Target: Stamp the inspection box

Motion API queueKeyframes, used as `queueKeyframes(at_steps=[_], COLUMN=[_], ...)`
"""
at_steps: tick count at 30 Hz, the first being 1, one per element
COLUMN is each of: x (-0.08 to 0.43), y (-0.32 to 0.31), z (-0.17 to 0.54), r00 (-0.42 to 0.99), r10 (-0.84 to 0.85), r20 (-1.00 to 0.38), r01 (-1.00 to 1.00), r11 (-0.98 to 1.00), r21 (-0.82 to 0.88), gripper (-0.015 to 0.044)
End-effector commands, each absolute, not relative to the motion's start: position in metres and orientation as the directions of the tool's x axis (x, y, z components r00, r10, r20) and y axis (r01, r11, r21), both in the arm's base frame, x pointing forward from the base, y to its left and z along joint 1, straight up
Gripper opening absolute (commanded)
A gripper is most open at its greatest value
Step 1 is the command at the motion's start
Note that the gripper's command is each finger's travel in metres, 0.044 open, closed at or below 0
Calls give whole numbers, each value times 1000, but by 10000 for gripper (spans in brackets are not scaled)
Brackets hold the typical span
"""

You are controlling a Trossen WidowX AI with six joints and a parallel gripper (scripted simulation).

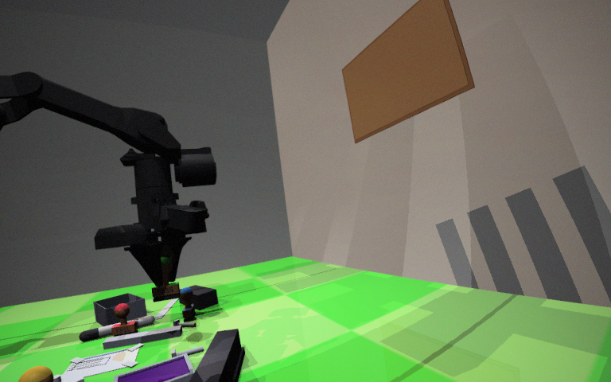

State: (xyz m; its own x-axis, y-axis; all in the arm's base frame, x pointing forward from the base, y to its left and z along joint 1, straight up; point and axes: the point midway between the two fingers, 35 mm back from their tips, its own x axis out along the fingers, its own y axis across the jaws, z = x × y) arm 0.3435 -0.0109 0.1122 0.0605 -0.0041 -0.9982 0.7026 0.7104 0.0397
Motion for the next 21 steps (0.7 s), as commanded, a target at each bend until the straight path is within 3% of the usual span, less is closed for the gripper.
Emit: queueKeyframes(at_steps=[1, 21], x=[362, 375], y=[-15, -17], z=[107, 86], r00=[55, 55], r10=[-6, -6], r20=[-998, -998], r01=[700, 700], r11=[714, 714], r21=[34, 34], gripper=[0, 0])
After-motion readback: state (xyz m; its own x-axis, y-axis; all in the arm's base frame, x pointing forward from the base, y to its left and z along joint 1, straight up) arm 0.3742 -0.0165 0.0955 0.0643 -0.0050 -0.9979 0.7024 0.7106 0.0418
